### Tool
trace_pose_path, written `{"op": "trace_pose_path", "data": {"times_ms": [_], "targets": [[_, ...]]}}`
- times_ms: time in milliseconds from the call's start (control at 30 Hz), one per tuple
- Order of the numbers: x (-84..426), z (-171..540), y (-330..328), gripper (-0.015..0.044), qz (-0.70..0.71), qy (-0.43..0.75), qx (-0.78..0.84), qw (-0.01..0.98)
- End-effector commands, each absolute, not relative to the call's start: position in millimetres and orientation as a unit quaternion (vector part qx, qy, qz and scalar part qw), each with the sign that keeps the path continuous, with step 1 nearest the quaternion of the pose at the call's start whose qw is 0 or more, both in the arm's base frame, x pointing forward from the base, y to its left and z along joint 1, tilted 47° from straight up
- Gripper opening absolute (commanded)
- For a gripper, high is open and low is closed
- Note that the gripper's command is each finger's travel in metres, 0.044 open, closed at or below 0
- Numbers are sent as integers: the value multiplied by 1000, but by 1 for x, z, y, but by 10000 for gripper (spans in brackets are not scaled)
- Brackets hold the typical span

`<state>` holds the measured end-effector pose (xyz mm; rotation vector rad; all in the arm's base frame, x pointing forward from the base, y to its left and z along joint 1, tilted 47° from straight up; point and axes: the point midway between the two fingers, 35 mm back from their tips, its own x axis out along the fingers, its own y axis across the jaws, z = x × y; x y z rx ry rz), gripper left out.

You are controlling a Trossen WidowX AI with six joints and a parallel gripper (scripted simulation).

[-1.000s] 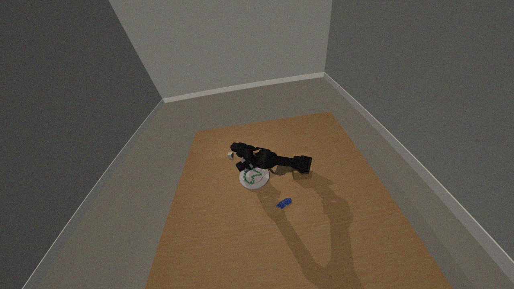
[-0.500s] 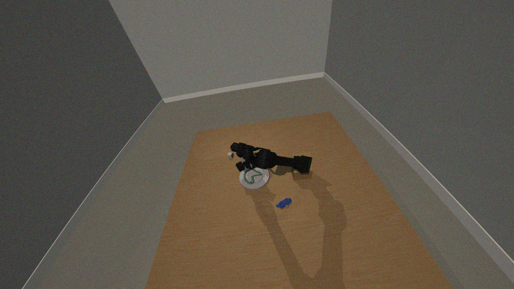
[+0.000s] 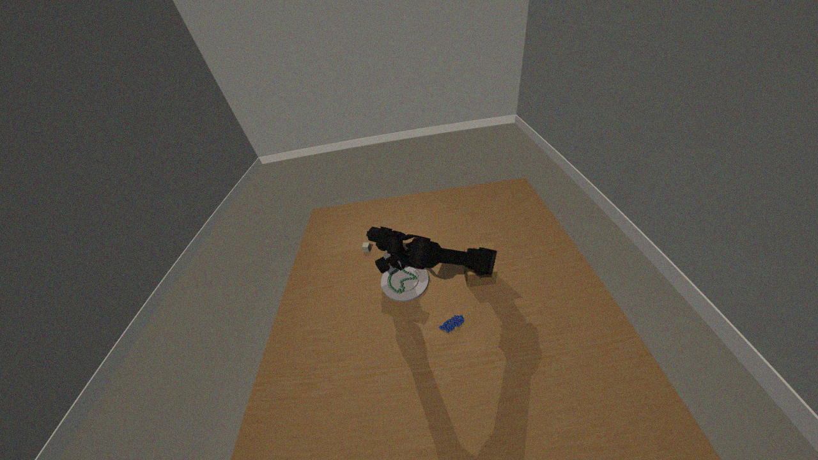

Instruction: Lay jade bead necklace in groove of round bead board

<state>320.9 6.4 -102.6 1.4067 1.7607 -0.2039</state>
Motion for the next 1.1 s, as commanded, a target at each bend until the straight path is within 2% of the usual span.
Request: {"op": "trace_pose_path", "data": {"times_ms": [0, 1067], "targets": [[321, -102, 6, 0, -81, 704, 563, 426], [312, -109, -5, 0, -83, 704, 565, 422]]}}
